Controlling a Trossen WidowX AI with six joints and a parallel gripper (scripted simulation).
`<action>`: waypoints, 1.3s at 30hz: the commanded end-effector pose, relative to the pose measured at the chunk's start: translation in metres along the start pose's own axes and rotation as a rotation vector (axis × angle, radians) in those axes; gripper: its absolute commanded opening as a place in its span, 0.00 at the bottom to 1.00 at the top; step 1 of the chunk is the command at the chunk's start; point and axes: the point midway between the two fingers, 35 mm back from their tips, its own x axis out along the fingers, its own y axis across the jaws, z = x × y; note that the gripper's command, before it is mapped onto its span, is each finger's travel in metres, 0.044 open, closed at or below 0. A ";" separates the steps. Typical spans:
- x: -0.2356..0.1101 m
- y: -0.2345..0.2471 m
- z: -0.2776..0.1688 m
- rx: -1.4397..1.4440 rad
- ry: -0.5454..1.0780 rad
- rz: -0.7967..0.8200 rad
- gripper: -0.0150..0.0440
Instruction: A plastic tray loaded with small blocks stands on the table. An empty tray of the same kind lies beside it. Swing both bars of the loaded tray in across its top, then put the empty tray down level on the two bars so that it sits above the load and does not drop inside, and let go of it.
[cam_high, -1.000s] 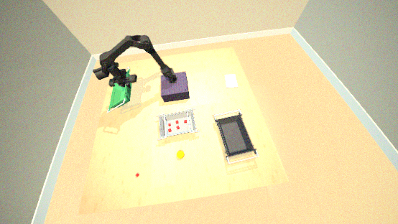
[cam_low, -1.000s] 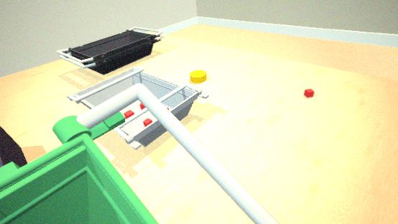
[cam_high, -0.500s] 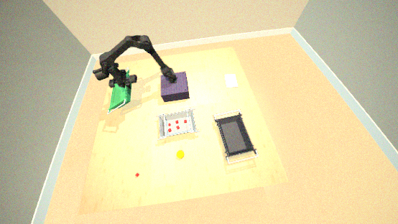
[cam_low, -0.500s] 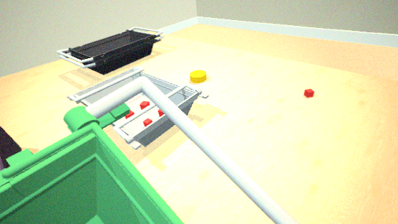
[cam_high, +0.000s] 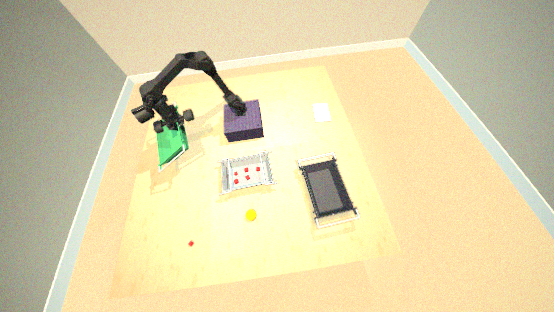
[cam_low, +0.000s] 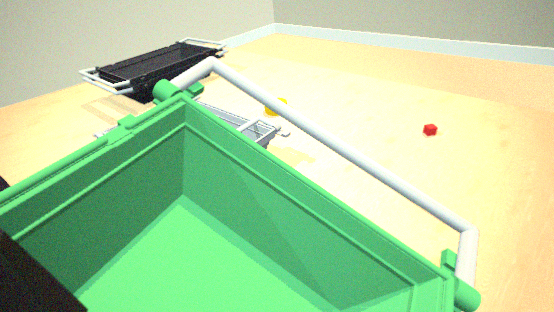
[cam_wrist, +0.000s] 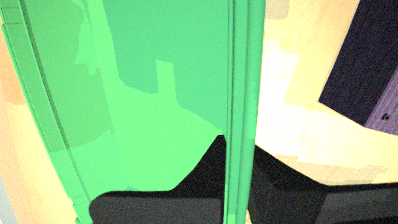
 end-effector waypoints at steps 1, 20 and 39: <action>-0.005 0.000 -0.014 -0.058 0.001 0.022 0.25; -0.005 -0.026 -0.083 -0.331 0.004 0.019 0.25; -0.004 -0.067 -0.144 -0.604 0.008 0.018 0.25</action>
